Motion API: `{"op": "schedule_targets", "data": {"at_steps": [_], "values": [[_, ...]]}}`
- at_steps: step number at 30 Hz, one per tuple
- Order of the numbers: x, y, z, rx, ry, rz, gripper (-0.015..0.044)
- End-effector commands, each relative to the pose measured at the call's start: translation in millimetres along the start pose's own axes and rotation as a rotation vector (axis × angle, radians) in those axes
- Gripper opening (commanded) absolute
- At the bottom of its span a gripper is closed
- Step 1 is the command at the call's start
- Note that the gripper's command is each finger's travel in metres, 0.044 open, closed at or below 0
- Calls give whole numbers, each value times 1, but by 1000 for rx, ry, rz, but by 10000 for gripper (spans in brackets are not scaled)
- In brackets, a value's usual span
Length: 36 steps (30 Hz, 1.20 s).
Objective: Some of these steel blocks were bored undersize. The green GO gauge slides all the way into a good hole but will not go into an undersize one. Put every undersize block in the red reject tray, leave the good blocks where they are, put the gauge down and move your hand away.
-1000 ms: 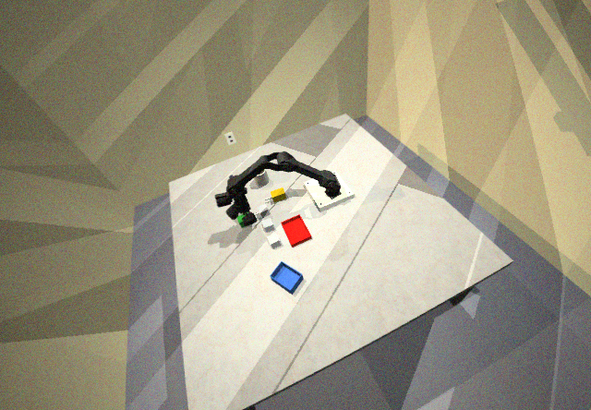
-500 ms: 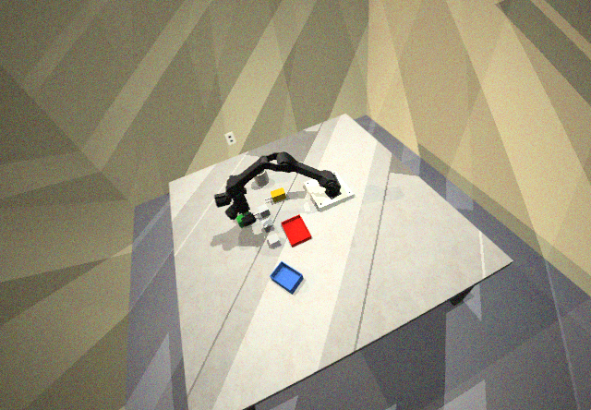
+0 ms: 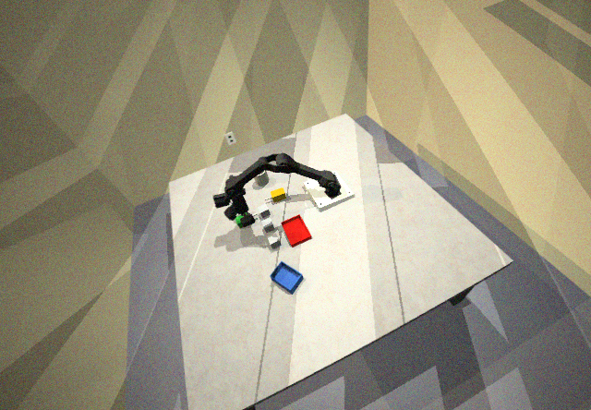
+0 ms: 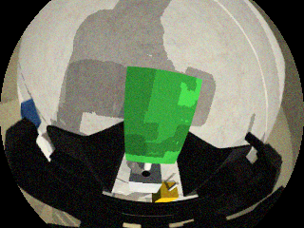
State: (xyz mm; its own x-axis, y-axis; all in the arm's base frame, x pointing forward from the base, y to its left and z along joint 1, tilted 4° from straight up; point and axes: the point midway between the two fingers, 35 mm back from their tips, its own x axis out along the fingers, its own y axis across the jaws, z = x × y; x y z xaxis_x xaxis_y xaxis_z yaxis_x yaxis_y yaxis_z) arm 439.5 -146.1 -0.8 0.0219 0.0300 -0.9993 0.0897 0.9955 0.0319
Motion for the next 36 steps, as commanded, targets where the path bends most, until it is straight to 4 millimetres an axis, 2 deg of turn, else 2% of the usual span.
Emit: {"op": "schedule_targets", "data": {"at_steps": [1, 9, 10, 13, 17, 29, 36], "values": [[-4, 0, 2, 3, -11, 0, 0], [-5, 0, 5, 3, -11, 0, 0], [-7, 0, 5, 3, -10, 0, 0], [-33, 0, 2, -1, -1, 0, 0], [-36, 1, -3, 1, 35, 9, 0], [-7, 0, 1, 3, 30, 0, 0], [-6, 0, 3, 3, 11, 0, 0]]}}
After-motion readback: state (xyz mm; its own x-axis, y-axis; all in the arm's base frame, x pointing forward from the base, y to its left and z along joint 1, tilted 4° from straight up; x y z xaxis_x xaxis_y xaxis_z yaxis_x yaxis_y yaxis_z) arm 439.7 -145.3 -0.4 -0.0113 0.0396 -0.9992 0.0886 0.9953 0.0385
